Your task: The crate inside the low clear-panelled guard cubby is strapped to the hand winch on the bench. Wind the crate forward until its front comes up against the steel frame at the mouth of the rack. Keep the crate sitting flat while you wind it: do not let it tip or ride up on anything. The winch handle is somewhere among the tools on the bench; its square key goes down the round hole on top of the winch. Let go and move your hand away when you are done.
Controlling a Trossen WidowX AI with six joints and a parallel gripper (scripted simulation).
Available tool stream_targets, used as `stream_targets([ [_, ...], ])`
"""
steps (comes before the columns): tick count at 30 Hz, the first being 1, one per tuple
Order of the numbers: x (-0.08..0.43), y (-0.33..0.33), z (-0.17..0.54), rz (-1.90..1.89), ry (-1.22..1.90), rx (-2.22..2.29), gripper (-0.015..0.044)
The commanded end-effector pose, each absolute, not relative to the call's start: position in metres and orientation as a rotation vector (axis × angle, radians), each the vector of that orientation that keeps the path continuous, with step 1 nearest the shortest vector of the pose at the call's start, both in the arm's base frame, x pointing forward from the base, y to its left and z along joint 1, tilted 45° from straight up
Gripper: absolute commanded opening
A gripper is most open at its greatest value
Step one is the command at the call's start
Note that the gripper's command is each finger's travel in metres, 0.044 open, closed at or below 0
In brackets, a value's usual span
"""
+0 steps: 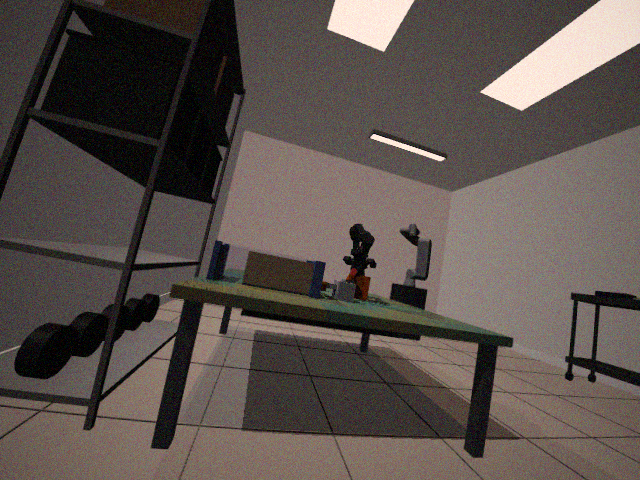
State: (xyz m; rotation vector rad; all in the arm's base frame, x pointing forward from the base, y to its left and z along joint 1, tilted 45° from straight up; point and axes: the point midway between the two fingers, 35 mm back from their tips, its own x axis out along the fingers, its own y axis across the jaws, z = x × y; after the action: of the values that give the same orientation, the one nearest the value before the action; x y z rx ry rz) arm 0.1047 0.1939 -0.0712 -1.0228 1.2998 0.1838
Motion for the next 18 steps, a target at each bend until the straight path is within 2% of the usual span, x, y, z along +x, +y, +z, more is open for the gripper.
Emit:
stream_targets([
  [1, 0.113, 0.184, -0.067, 0.158, 1.282, -1.046, 0.0000],
  [18, 0.128, 0.177, -0.060, 0.157, 1.282, -1.047, 0.0000],
])
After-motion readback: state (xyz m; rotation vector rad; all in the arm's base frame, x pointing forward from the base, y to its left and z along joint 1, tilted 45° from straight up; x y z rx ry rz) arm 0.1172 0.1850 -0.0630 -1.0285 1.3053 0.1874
